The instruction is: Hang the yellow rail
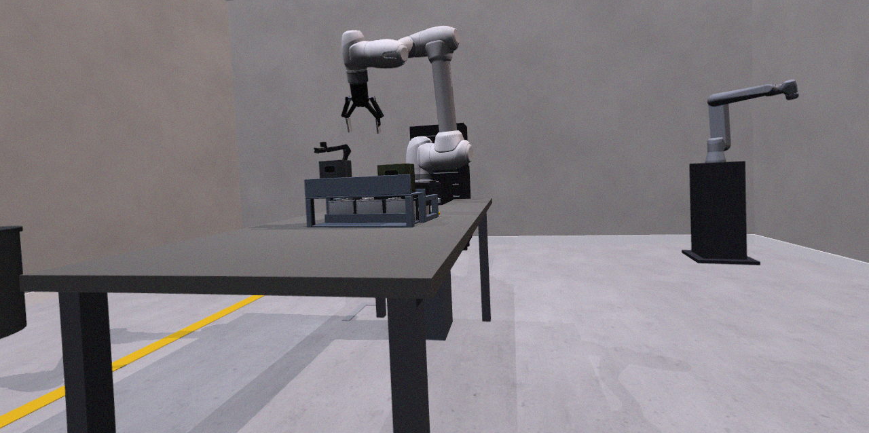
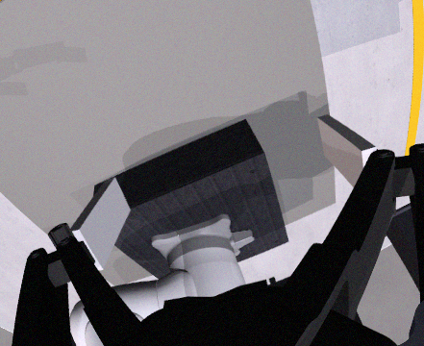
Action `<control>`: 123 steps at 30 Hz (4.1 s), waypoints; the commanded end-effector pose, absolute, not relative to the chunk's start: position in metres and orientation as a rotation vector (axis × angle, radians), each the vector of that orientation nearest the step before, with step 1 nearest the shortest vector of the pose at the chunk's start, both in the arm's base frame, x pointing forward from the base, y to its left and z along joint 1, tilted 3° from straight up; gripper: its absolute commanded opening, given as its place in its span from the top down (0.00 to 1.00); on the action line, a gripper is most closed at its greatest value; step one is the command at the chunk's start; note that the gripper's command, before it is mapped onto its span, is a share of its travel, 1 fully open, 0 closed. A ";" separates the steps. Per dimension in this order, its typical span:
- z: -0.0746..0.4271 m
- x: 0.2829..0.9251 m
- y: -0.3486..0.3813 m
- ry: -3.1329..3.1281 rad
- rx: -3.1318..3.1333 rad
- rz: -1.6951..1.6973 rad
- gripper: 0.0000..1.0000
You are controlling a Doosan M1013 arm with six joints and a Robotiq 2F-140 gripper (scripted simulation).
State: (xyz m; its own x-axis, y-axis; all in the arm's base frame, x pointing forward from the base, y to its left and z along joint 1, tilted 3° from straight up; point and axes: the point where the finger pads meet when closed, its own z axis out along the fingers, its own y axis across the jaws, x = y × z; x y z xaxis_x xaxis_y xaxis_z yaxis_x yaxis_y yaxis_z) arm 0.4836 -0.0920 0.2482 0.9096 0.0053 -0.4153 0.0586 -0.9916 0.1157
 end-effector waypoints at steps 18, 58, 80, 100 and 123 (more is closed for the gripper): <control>0.273 0.560 -0.054 0.028 3.043 -0.358 0.00; 0.237 0.637 0.019 -0.491 3.078 -0.068 0.00; 0.172 0.639 0.045 -0.914 2.973 -0.066 0.00; 0.125 0.641 0.063 -1.205 2.864 -0.064 0.00; 0.079 0.643 0.081 -1.483 2.726 -0.061 0.00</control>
State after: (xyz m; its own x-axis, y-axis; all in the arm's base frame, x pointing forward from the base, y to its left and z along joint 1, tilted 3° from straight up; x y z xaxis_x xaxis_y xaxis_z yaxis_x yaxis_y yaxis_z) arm 0.6433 0.0814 0.0787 0.5428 -0.8397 -0.0163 -0.8382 -0.5428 0.0522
